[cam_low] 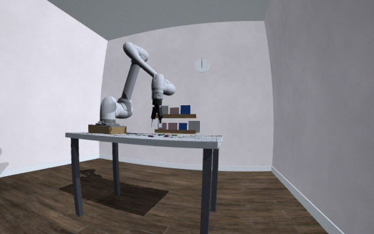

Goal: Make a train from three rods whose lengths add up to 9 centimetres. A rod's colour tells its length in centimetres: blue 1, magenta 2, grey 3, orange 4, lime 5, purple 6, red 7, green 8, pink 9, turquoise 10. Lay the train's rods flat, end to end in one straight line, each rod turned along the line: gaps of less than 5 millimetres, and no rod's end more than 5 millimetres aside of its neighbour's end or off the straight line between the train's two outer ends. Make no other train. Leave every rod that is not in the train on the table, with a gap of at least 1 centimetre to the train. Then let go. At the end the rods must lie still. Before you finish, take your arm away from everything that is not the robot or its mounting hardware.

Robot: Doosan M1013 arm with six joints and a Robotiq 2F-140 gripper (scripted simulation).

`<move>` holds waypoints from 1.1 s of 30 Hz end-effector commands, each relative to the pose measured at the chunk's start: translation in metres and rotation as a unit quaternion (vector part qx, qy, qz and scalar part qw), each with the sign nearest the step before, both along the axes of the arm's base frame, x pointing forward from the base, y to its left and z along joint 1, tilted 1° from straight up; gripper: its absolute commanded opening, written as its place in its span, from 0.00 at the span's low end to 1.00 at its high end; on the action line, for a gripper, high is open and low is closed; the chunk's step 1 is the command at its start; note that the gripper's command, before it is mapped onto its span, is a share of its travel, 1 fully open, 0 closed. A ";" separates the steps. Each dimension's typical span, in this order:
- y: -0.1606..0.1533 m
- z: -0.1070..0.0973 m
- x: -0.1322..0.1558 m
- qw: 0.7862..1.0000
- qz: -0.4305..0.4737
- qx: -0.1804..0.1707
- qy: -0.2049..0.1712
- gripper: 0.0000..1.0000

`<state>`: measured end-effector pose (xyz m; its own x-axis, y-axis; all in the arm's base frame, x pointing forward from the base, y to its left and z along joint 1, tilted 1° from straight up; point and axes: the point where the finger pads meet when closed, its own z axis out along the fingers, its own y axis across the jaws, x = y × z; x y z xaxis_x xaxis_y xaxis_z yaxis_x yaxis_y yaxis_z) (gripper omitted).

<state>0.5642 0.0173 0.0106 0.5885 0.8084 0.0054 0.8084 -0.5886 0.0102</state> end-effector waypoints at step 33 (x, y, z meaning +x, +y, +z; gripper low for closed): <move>0.006 0.000 0.038 1.000 0.000 0.000 0.000 1.00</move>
<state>0.6000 0.0232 0.0108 0.5886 0.8084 0.0063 0.8083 -0.5886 0.0107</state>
